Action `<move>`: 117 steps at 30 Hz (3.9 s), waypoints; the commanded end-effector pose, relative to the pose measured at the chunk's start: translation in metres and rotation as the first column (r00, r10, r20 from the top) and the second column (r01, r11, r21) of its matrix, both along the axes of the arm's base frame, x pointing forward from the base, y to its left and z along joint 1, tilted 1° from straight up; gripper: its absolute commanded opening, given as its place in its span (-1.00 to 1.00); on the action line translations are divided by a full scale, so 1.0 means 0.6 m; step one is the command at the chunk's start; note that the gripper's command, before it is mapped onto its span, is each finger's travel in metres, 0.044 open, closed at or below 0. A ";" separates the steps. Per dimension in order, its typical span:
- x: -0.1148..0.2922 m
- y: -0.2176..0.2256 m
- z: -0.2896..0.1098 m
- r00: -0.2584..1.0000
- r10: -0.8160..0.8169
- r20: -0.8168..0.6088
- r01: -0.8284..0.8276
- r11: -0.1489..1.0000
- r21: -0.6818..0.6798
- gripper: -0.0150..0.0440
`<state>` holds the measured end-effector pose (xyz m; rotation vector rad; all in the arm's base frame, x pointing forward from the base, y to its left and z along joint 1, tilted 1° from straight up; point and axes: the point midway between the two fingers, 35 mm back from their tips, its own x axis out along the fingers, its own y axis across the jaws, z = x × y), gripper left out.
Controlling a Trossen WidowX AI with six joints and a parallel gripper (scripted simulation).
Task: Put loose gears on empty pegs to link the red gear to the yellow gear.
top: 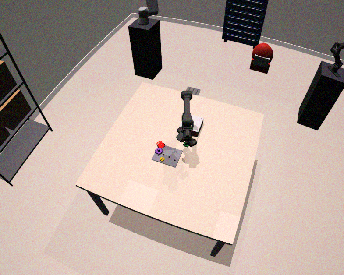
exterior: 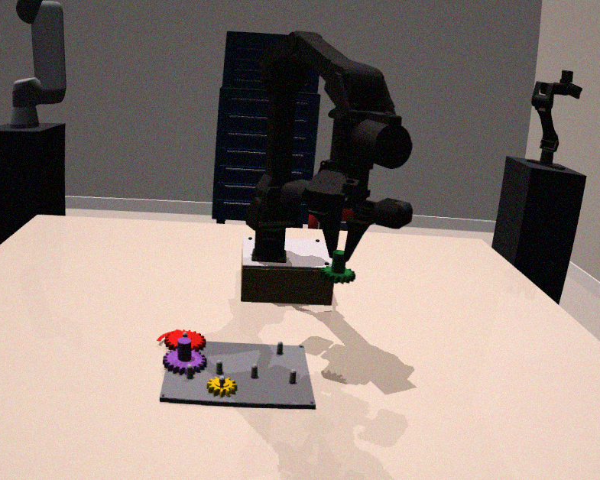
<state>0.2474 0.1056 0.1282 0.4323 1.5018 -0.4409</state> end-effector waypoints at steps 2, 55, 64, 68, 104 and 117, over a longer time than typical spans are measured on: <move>0.015 -0.014 -0.009 1.000 0.001 -0.004 -0.001 1.000 -0.004 -0.49; 0.128 -0.193 -0.086 1.000 0.024 0.008 -0.024 1.000 -0.012 -0.49; 0.138 -0.229 -0.100 1.000 0.029 0.011 -0.029 0.999 -0.014 -0.49; 0.142 -0.245 -0.107 0.999 0.031 0.010 -0.031 0.999 -0.015 -0.49; 0.147 -0.277 -0.113 0.842 -0.540 0.020 0.540 0.842 0.006 -0.49; 0.147 -0.277 -0.112 0.617 -0.787 0.019 0.787 0.617 0.020 -0.49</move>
